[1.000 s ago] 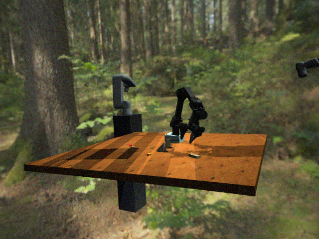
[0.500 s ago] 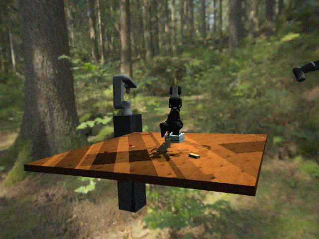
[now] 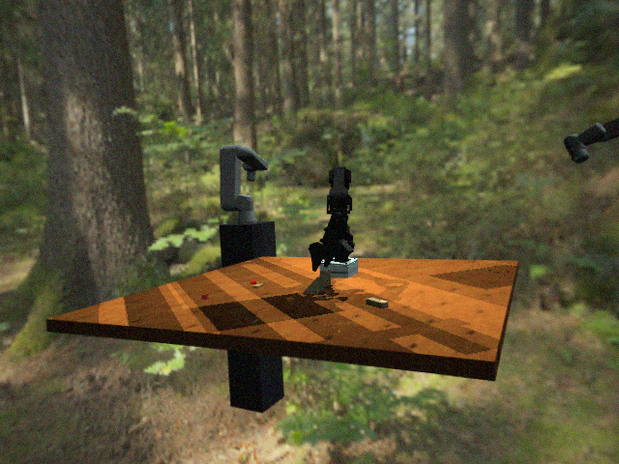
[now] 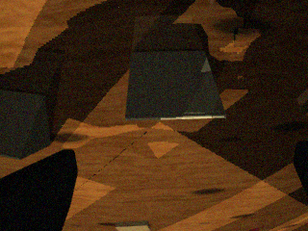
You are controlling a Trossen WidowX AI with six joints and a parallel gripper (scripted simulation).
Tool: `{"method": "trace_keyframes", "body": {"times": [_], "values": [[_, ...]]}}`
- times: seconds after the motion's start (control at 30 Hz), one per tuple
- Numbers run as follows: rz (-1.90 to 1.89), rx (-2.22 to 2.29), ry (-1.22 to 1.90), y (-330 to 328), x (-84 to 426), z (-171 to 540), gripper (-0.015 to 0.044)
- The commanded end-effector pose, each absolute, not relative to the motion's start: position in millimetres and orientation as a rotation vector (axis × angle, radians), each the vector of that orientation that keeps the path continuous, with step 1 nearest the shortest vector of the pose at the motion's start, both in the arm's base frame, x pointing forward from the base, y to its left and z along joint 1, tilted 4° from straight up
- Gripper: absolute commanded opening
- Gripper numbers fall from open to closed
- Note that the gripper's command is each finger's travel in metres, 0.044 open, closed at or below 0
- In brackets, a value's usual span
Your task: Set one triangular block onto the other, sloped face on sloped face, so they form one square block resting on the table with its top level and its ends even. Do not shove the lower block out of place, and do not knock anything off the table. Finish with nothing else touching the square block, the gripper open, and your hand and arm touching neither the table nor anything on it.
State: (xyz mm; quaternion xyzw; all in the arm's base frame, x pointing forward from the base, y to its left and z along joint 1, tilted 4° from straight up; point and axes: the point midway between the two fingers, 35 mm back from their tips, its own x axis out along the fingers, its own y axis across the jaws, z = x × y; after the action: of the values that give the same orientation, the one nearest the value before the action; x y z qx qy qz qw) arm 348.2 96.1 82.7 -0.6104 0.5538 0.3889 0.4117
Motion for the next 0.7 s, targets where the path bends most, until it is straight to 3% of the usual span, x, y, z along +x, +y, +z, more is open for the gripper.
{"method": "trace_keyframes", "body": {"times": [0.0,0.67], "values": [[0.988,-1.536,1.399,94,348,75,0.0440],[0.987,-1.537,1.399,86,351,43,0.0440]]}}
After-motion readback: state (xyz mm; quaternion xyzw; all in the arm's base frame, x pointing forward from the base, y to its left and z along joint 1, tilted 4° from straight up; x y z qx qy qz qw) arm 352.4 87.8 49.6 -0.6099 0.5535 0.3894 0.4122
